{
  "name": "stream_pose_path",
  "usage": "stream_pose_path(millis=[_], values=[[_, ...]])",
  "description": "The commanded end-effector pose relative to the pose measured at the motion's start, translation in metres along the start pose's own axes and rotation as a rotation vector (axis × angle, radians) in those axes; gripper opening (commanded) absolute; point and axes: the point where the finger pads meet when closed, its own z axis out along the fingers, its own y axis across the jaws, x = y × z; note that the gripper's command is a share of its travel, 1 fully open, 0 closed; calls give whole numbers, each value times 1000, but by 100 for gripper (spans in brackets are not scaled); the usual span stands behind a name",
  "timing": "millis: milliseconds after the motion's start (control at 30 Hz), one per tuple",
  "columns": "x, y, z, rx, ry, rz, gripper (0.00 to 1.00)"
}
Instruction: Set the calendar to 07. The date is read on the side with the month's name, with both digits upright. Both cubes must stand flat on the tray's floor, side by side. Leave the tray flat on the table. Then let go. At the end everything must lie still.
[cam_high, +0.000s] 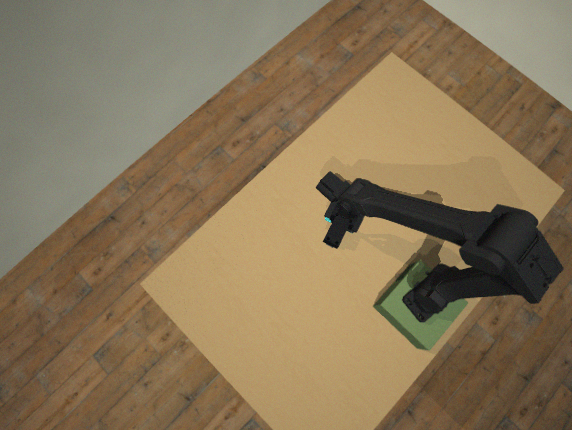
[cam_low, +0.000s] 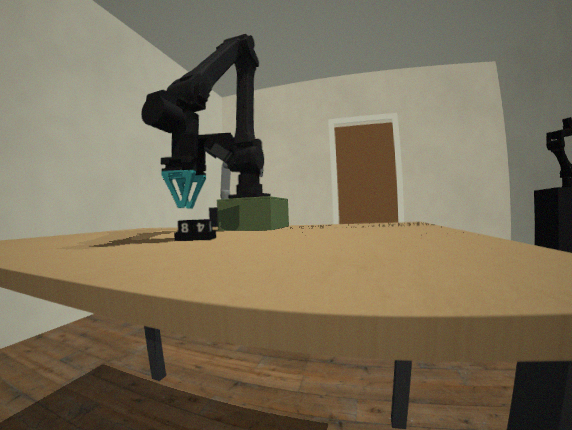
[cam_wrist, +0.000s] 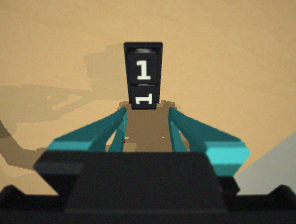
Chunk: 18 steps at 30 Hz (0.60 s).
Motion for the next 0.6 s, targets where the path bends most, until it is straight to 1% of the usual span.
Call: stream_pose_path(millis=[0, 567], values=[[0, 2, 10, -6, -6, -7, 46], [1, 3, 19, -6, -6, -5, 46]])
